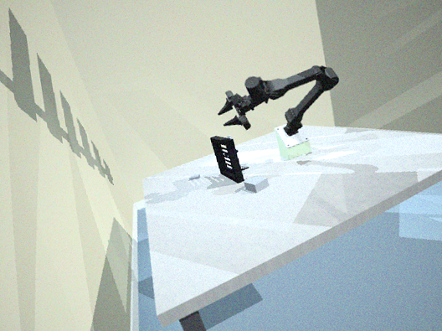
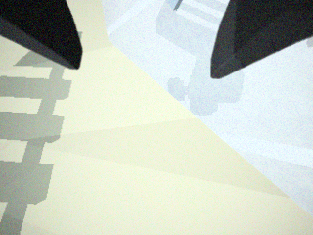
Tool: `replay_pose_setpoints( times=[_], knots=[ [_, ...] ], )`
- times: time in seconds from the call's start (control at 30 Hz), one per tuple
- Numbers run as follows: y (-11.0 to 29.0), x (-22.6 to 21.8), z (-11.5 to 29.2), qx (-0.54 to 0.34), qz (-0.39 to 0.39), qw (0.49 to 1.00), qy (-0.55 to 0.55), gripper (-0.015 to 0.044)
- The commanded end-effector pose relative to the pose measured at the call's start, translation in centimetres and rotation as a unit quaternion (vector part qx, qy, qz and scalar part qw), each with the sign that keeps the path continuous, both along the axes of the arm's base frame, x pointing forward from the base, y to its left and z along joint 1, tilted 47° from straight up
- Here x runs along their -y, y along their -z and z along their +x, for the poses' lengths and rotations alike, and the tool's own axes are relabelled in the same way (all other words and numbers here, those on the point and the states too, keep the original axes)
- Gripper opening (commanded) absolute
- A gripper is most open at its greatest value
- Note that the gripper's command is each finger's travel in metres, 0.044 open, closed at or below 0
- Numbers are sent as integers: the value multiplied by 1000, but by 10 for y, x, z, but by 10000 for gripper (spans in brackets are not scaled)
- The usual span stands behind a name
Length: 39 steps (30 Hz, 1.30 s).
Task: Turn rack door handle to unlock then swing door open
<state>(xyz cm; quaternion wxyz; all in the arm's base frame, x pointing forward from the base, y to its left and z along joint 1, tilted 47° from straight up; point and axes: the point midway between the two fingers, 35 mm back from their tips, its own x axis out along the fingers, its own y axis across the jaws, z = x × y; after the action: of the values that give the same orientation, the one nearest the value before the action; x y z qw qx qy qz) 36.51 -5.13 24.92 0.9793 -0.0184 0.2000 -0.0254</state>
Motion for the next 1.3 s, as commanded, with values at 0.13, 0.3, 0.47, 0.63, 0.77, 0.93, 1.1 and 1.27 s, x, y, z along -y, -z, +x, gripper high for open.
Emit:
replay_pose_setpoints(
  times=[0.13,0.3,0.47,0.63,0.77,0.93,1.1,1.27],
  knots=[
    [38,17,11,-105,-6,994,-22,287],
    [60,27,13,-163,-2,986,-38,287],
    [81,36,13,-217,7,974,-56,287],
    [100,45,10,-268,22,960,-75,287],
    [115,52,7,-304,39,947,-91,287],
    [133,59,2,-345,64,930,-109,287],
    [149,67,-4,-380,95,911,-128,287],
    [163,74,-10,-410,130,892,-143,287]
  ],
)
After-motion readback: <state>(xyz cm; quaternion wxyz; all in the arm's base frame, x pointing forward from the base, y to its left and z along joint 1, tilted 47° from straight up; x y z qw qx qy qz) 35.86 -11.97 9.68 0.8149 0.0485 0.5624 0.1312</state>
